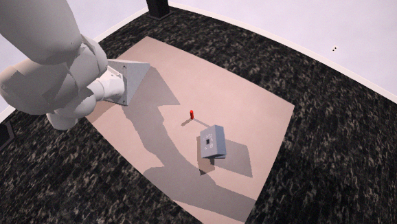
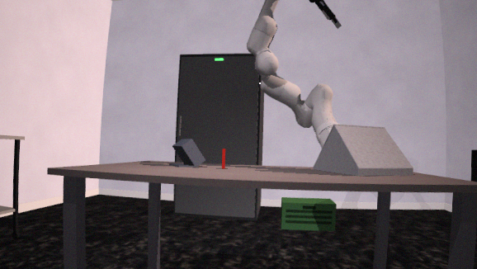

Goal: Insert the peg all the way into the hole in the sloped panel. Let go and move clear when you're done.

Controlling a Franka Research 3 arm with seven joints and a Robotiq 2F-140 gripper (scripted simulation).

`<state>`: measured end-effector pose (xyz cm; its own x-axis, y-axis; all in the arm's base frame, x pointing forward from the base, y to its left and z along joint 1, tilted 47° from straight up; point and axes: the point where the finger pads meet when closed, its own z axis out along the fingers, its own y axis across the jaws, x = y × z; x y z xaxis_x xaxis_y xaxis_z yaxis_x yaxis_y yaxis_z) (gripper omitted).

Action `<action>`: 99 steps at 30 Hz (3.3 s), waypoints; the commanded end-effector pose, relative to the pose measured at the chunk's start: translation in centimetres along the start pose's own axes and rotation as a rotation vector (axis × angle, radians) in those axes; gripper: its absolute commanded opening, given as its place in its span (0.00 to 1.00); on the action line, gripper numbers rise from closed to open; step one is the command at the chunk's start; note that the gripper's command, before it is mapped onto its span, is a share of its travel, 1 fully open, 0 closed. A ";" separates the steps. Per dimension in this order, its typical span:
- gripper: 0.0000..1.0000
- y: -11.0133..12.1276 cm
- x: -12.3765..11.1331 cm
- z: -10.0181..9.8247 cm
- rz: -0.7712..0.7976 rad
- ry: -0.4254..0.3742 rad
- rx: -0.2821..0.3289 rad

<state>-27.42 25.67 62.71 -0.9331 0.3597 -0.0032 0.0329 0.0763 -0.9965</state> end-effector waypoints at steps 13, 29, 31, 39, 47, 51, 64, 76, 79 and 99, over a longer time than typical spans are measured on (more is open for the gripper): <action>1.00 0.0 0.0 0.0 0.000 0.000 0.000; 1.00 -1.9 1.6 8.4 -0.101 -0.104 -0.179; 1.00 -2.2 1.6 11.0 -0.100 -0.140 -0.218; 1.00 -2.8 1.1 18.3 -0.126 -0.240 -0.332; 1.00 -3.3 -1.4 27.5 -0.184 -0.367 -0.470; 1.00 -3.5 -2.3 29.8 -0.203 -0.399 -0.494; 1.00 -4.2 -11.1 42.7 -0.354 -0.600 -0.639; 1.00 -3.8 -21.0 50.2 -0.503 -0.741 -0.728; 1.00 -3.6 -24.3 51.8 -0.555 -0.781 -0.748; 1.00 -0.4 -46.6 55.5 -0.910 -1.004 -0.809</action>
<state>-6.31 -41.30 58.99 -0.6031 -0.7826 0.1543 -0.7589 0.5034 -0.4131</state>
